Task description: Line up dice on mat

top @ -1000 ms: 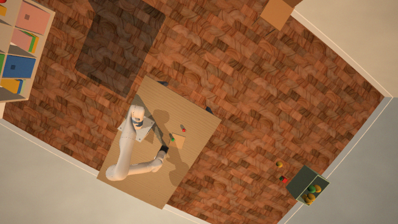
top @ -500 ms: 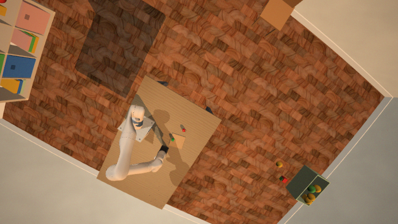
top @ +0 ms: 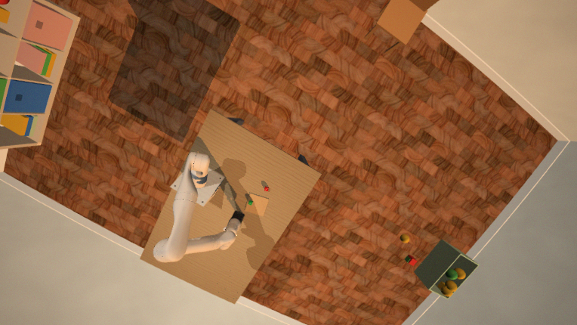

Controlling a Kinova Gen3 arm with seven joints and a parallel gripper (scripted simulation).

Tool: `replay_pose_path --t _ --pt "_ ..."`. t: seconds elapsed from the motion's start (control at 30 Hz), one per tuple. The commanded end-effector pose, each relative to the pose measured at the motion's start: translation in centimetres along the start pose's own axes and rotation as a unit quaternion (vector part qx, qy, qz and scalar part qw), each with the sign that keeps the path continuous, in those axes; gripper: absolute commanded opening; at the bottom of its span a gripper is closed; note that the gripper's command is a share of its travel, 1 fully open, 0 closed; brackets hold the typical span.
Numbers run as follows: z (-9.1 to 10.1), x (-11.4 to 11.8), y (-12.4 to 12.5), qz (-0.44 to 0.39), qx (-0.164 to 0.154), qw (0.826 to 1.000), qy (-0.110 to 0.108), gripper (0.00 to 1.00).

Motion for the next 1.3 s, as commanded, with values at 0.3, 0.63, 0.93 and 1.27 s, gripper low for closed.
replay_pose_path --t 0.3,0.63,0.93,1.27 --pt "3.2 0.0 0.0 0.000 0.001 1.000 0.001 0.49" --pt "8.2 0.0 0.0 0.000 0.001 1.000 0.001 0.49" --pt "10.1 0.0 0.0 0.000 0.001 1.000 0.001 0.49" --pt "10.1 0.0 0.0 0.000 0.001 1.000 0.001 0.49"
Point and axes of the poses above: the point where the finger pads meet when closed, its own z axis back along the fingers, its own x axis across the jaws, y = z × x, the point moved 3 cm from there along z, back along the fingers, and after that the axes turned 11 degrees about -z, right-handed, at the moved point
